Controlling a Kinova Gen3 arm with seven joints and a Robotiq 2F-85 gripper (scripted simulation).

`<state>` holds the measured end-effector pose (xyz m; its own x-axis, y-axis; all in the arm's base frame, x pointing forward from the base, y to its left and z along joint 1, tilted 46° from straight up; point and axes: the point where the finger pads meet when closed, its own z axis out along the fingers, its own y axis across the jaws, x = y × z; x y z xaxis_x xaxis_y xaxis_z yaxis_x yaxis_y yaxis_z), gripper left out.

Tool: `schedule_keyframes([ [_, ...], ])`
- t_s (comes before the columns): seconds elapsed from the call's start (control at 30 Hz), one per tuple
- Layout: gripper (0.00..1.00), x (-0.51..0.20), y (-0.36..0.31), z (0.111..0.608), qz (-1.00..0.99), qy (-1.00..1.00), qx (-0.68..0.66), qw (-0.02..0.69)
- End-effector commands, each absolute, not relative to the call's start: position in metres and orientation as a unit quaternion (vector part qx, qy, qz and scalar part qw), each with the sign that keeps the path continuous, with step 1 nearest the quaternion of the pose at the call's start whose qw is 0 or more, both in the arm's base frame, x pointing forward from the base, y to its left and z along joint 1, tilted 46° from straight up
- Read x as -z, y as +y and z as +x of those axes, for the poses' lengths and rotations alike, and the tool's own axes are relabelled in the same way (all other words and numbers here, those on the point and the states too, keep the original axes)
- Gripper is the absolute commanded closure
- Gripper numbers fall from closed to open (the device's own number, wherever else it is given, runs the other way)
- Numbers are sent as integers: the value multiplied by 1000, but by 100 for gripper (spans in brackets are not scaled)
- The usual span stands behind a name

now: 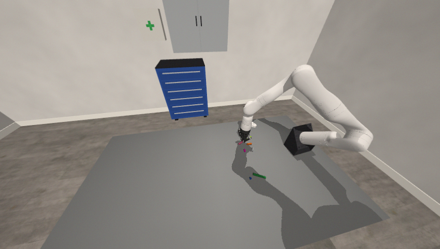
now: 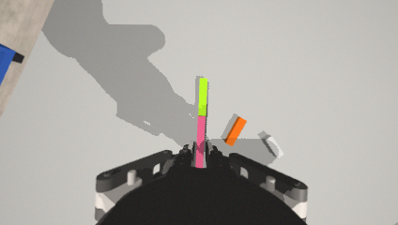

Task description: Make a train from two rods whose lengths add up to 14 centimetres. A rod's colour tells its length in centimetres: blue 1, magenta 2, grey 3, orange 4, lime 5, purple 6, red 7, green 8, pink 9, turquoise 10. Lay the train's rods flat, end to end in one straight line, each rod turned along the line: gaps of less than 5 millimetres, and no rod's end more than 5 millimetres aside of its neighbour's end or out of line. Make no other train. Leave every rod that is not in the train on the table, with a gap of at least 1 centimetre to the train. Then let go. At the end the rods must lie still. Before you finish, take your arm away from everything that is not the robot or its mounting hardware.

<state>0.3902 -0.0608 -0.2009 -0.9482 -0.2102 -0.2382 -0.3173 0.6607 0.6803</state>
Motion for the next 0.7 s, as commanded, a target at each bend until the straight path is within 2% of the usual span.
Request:
schedule_keyframes([
  [0.0,80,203,-62,390,-149,909,-382,71],
  [0.07,76,203,-62,390,-149,909,-382,71],
  [0.67,76,193,-72,389,-148,909,-385,69],
])
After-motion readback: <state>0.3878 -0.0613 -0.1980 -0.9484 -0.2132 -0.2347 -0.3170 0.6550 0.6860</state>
